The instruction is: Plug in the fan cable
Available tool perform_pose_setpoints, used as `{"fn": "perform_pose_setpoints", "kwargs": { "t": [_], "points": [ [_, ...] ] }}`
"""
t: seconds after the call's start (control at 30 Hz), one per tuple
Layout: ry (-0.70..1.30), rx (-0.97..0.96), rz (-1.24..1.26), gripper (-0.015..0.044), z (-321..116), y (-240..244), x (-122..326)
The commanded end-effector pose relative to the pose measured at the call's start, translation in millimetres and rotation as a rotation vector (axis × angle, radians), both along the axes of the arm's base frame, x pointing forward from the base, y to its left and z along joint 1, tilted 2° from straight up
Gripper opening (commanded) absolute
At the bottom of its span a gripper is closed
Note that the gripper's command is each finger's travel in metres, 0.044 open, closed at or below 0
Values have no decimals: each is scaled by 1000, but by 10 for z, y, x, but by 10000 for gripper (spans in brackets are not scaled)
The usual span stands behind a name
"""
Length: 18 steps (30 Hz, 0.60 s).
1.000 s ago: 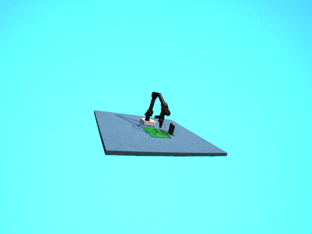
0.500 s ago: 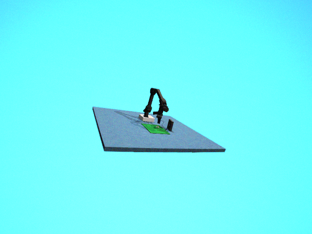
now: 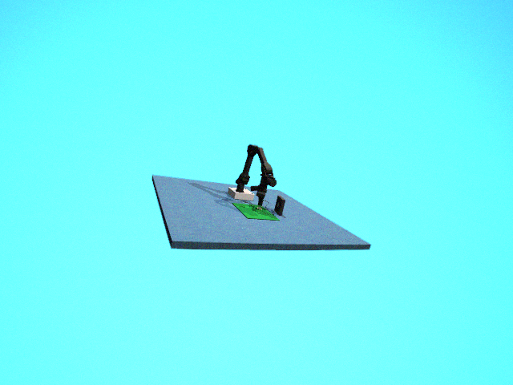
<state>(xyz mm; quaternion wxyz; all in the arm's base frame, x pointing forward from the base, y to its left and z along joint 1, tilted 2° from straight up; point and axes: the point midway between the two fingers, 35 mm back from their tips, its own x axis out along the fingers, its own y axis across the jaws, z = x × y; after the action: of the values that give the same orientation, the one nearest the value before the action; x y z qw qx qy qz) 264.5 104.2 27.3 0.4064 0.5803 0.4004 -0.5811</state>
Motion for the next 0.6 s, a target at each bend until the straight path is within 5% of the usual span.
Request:
{"fn": "perform_pose_setpoints", "kwargs": {
  "t": [0.0, 0.57],
  "points": [
    [-1, 0, 6, 0, -5, -1, 1],
    [-1, 0, 8, 0, -12, 1, 13]
  ]
}}
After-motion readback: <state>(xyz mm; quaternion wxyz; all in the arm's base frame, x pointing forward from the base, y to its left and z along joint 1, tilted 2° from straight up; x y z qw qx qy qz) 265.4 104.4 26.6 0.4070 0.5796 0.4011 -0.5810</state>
